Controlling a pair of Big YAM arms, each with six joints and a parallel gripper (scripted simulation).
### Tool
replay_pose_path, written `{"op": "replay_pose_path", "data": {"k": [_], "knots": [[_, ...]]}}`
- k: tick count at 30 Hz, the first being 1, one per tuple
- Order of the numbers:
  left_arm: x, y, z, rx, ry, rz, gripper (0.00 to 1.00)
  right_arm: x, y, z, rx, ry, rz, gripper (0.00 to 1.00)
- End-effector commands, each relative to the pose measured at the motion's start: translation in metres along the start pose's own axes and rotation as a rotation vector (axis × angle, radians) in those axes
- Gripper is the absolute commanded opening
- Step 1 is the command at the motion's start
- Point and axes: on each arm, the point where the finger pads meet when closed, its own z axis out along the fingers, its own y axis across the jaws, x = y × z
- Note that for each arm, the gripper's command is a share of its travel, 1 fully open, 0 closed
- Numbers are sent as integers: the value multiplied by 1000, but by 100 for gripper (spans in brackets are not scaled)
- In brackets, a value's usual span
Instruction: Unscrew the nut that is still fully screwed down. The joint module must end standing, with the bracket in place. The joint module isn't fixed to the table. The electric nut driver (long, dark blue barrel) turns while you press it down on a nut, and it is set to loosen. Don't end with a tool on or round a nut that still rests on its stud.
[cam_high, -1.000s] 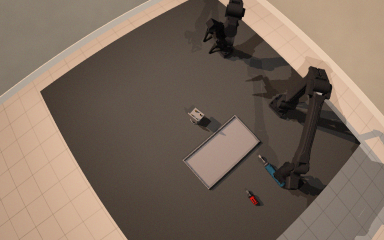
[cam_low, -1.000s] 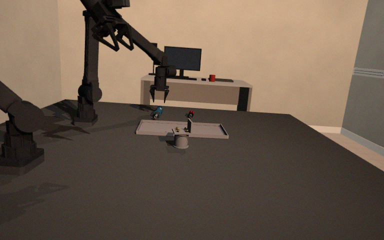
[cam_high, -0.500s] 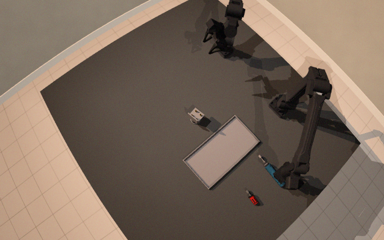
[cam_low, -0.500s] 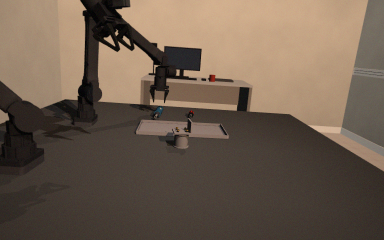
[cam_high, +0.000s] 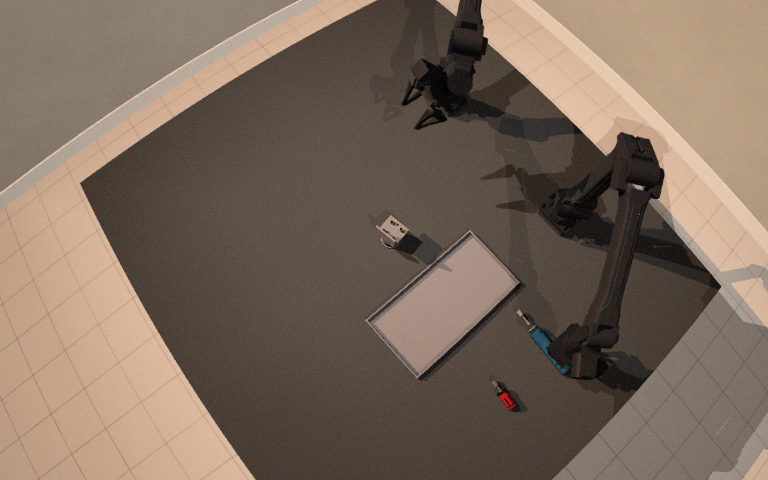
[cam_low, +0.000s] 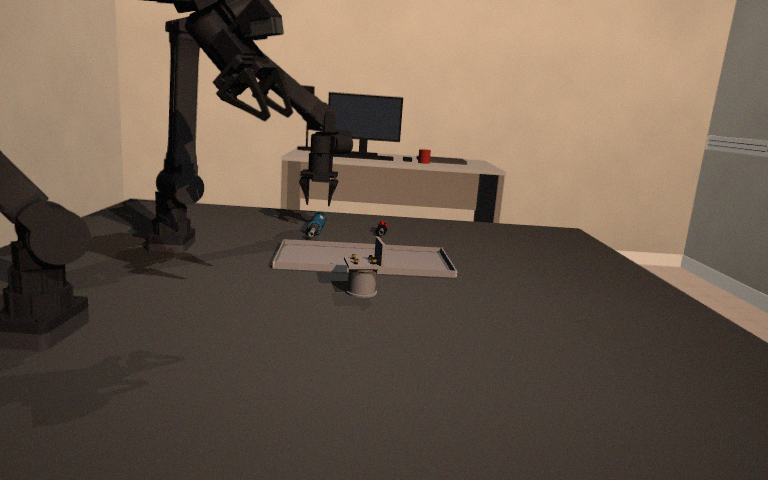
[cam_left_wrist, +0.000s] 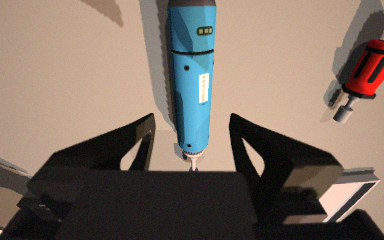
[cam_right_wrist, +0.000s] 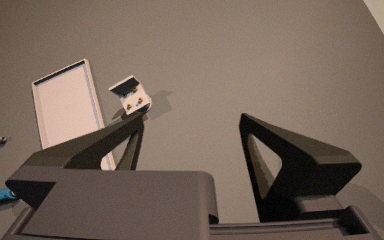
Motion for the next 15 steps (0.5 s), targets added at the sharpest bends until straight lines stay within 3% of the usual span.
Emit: {"op": "replay_pose_path", "data": {"k": [1,12,13,15], "knots": [[-20,-17,-17,51,-45,4,65,-3,9,-2,-29,-25,-14,86],[-20,-17,-17,51,-45,4,65,2,46,32,-67,-85,-58,86],[-20,-17,-17,51,-45,4,65,-16,53,20,-92,-107,-32,86],[-20,-17,-17,51,-45,4,65,-25,49,9,-109,-125,-10,86]]}}
